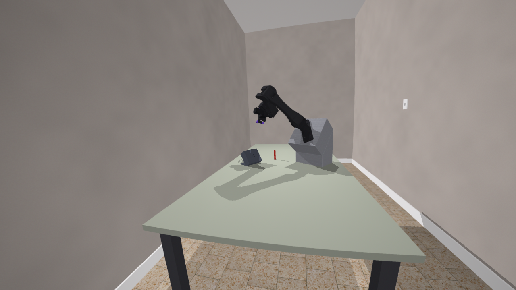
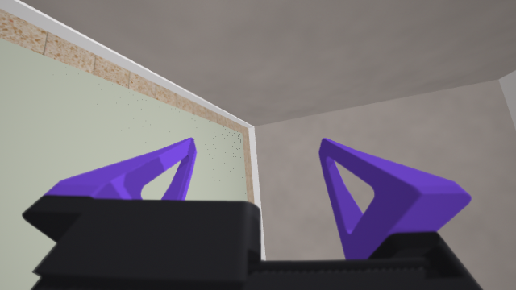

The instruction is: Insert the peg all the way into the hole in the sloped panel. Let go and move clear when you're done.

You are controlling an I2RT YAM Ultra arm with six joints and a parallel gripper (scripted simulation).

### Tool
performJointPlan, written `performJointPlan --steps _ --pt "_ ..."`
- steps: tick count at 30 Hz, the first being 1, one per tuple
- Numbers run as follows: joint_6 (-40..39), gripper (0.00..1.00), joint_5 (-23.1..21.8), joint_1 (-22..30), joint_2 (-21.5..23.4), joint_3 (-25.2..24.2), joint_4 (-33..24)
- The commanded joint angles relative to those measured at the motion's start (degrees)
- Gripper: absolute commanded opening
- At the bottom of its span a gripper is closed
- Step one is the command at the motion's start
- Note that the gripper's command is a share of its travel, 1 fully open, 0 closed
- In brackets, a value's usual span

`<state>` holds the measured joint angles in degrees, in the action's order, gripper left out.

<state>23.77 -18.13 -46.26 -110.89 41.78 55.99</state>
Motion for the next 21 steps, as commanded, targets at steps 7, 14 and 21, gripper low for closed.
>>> performJointPlan --steps 7,14,21 --pt "-0.28 1.0 0.52 -0.75 0.3 0.29 -0.38" --pt "-0.28 1.0 0.52 -0.75 0.3 0.29 -0.38" --pt "1.22 1.0 -1.55 0.66 -1.19 1.46 -3.41"
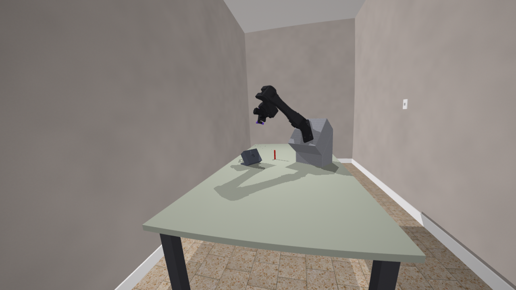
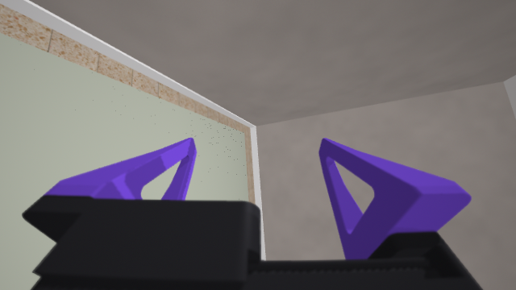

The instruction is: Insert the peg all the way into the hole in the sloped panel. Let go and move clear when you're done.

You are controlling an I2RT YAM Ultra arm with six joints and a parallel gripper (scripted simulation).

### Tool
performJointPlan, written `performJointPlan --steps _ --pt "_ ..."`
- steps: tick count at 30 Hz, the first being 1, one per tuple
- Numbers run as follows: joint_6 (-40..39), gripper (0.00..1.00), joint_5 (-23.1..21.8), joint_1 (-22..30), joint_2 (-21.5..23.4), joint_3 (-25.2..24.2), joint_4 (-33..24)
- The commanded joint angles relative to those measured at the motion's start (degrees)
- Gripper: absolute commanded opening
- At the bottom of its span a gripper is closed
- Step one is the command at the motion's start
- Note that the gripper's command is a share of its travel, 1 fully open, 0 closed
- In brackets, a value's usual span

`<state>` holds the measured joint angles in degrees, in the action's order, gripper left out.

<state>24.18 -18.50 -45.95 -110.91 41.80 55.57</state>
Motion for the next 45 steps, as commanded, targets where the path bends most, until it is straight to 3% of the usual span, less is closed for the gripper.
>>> performJointPlan --steps 1,11,13,28,30,45 --pt "1.18 1.0 -1.76 0.52 -1.33 1.47 -4.25" --pt "5.07 1.0 -7.45 2.33 -3.58 2.86 -17.62" --pt "5.07 1.0 -7.45 2.33 -3.58 2.86 -17.62" --pt "11.23 1.0 -15.95 5.15 -7.23 5.95 -39.04" --pt "11.23 1.0 -15.95 5.15 -7.23 5.95 -39.04" --pt "17.3 1.0 -24.43 7.97 -10.96 9.06 -60.39"
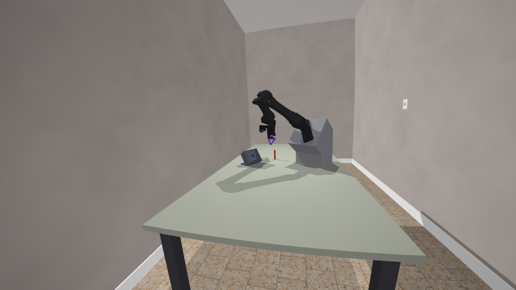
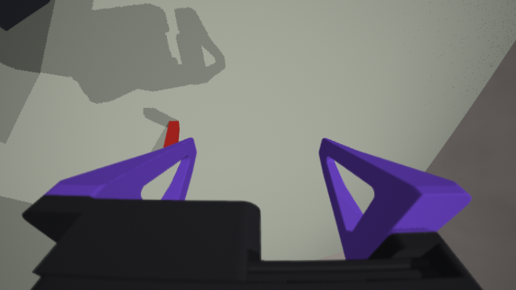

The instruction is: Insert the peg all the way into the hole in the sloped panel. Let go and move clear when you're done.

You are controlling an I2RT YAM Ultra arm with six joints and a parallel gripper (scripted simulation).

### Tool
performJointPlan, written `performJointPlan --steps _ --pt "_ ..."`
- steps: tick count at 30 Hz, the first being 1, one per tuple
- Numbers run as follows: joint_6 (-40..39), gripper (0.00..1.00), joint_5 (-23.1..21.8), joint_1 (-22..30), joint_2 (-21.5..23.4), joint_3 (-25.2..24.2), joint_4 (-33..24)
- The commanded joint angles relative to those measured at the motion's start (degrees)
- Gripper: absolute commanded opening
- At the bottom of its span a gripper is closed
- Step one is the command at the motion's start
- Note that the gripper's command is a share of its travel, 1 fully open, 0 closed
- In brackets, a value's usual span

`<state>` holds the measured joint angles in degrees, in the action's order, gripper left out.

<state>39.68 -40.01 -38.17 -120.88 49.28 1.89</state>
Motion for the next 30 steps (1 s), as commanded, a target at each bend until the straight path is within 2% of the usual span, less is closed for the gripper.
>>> performJointPlan --steps 1,2,12,15,20,30 --pt "1.81 1.0 -2.92 0.19 -0.99 1.58 -6.71" --pt "1.81 1.0 -2.92 0.19 -0.99 1.58 -6.71" --pt "5.78 1.0 -8.58 1.81 -3.46 3.64 -20.86" --pt "6.73 1.0 -9.34 1.81 -4.0 4.16 -23.19" --pt "7.42 1.0 -9.35 1.81 -3.48 4.62 -24.04" --pt "4.21 1.0 -9.43 4.07 -5.85 1.69 -18.84"
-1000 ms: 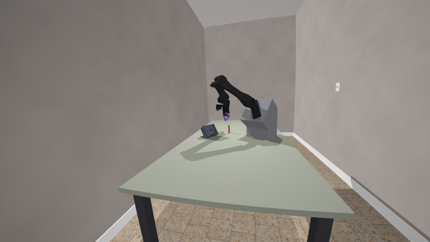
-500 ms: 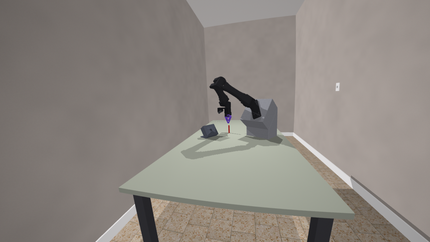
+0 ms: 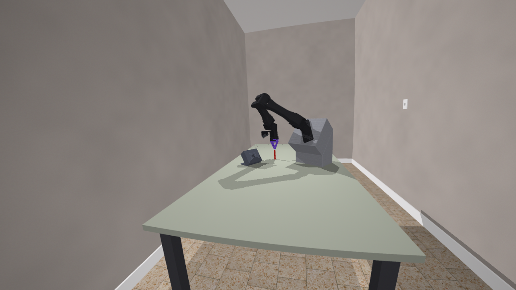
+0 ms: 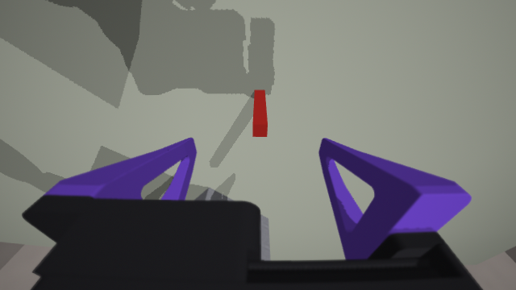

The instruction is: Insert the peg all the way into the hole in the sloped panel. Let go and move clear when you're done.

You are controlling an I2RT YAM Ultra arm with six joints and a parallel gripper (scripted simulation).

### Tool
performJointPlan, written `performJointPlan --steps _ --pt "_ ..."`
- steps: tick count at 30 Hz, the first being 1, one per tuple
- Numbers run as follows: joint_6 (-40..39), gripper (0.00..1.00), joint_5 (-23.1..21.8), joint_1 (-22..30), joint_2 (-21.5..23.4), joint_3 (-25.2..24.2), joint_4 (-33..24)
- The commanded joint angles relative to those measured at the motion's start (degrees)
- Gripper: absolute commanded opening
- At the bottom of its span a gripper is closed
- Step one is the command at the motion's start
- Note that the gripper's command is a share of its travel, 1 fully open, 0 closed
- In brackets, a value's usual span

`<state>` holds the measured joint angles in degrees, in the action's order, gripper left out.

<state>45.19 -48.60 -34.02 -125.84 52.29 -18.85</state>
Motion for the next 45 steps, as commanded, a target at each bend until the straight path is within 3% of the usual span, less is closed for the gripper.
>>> performJointPlan --steps 1,21,35,38,40,45 --pt "-1.62 1.0 -0.85 0.19 -1.05 -1.41 2.38" --pt "-6.99 1.0 -0.46 3.54 -3.43 -2.31 11.45" --pt "-8.65 1.0 -0.38 4.54 -4.27 -3.34 14.62" --pt "-7.95 0.66 -0.03 4.44 -3.28 -1.86 13.37" --pt "-7.95 0.66 -0.03 4.44 -3.28 -1.86 13.37" --pt "-7.95 0.09 -0.03 4.44 -3.28 -1.86 13.37"
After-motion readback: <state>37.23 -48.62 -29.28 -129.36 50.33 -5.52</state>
